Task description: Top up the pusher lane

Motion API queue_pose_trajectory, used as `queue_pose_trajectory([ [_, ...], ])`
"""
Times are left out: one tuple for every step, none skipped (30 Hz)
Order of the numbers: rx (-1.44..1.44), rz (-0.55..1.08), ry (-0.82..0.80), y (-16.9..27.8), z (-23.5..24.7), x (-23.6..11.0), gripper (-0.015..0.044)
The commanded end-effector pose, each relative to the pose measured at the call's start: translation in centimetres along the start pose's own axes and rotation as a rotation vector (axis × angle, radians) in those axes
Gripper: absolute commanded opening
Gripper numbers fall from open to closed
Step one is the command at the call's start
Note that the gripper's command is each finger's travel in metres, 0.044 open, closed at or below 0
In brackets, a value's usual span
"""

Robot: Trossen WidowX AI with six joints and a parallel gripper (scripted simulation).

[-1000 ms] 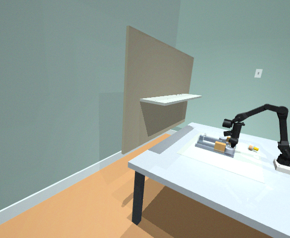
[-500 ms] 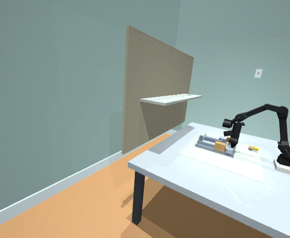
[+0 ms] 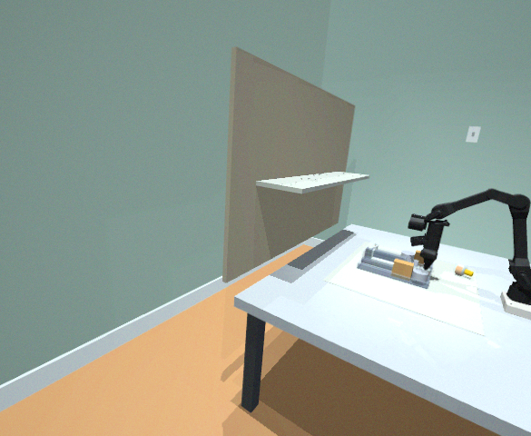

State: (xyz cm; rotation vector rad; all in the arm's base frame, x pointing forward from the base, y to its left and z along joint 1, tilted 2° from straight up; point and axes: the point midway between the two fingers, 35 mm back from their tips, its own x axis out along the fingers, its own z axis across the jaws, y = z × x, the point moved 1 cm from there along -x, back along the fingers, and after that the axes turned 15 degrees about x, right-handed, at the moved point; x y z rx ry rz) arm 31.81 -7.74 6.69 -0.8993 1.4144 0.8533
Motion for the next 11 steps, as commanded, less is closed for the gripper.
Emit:
queue_pose_trajectory([
  [-0.001,-0.005,-0.002,0.2,-0.1,-0.3,0.0300],
  [-0.001,-0.004,-0.002,0.4,-0.1,-0.3,0.0300],
  [-0.001,-0.004,-0.002,0.7,-0.2,-0.4,0.0300],
  [-0.001,-0.004,-0.002,1.0,-0.3,-0.4,0.0300],
  [-0.001,-0.004,-0.002,1.3,-0.4,-0.4,0.0300],
  [-0.001,-0.004,-0.002,1.7,-0.5,-0.4,0.0300],
  [-0.001,-0.003,-0.002,2.0,-0.6,-0.5,0.0300],
  [-0.001,-0.003,-0.002,2.4,-0.7,-0.5,0.0300],
  [-0.001,-0.003,-0.002,2.7,-0.8,-0.5,0.0300],
  [-0.001,-0.002,-0.002,3.1,-0.9,-0.5,0.0300],
  [-0.001,-0.002,-0.002,3.4,-1.0,-0.5,0.0300],
])
